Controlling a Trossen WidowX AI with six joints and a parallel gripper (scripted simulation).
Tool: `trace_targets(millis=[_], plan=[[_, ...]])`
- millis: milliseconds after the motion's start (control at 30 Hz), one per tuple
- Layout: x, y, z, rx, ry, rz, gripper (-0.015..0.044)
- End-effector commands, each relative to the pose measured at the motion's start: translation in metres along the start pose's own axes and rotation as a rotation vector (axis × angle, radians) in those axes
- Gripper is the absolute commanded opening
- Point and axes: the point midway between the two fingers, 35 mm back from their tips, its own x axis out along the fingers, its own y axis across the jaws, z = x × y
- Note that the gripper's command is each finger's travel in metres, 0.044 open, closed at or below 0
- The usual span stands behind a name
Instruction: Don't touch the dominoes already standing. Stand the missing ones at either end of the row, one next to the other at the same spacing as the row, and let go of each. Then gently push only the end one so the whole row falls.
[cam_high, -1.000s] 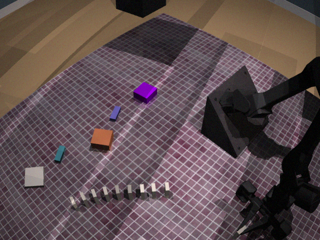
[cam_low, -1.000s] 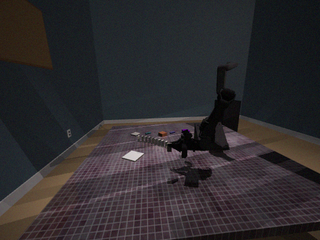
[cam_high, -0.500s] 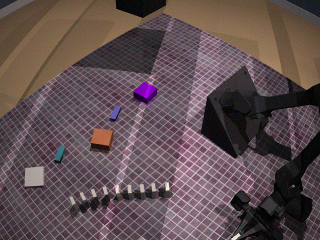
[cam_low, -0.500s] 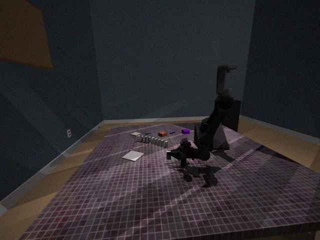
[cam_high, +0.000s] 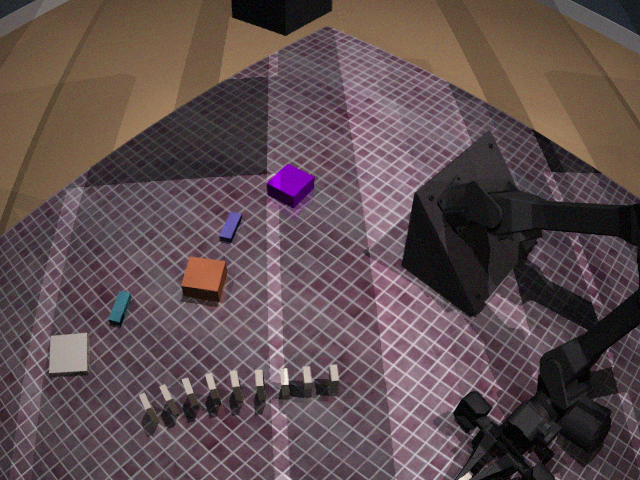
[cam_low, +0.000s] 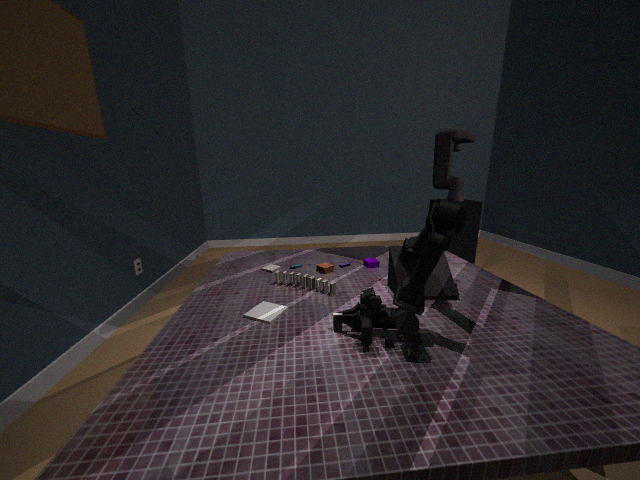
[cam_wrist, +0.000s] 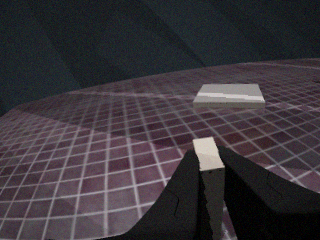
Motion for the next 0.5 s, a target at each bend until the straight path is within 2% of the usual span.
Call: trace_targets(millis=[0, 100, 467], plan=[[-0.0002, 0.0007, -0.0006, 0.01, -0.006, 0.0, 0.0029], [-0.0002, 0.0007, -0.0006, 0.01, -0.006, 0.0, 0.0029], [-0.0002, 0.0007, -0.0006, 0.01, -0.006, 0.0, 0.0318]])
